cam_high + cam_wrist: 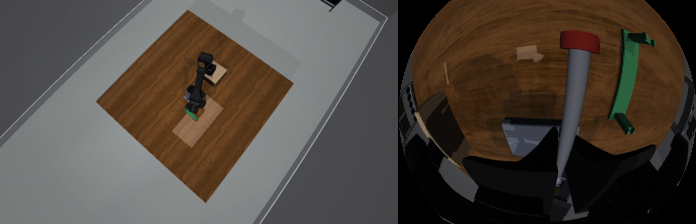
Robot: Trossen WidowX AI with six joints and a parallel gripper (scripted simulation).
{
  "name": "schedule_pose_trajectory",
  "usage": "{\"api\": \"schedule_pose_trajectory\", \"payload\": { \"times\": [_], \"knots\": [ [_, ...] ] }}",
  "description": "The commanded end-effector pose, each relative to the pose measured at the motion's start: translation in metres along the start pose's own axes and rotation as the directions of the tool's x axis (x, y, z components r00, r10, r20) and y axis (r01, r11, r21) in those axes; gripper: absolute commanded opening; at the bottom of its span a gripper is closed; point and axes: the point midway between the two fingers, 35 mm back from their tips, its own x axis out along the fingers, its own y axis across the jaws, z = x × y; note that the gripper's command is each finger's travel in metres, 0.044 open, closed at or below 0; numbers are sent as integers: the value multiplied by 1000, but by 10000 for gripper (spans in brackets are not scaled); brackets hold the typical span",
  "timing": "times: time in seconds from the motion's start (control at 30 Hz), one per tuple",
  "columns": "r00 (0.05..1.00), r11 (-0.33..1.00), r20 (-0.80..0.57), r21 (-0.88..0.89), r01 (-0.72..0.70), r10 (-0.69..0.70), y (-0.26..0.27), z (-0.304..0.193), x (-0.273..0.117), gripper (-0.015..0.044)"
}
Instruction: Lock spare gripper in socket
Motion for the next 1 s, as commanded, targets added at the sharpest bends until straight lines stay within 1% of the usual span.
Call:
{"api": "schedule_pose_trajectory", "payload": {
  "times": [0.0,0.83,0.97],
  "knots": [
    [1000,1000,1,-4,4,-4,-1,-3,-1,0],
    [1000,1000,1,-9,-12,12,-1,-18,3,0],
    [1000,1000,2,-4,-17,17,0,-16,4,105]
  ]
}}
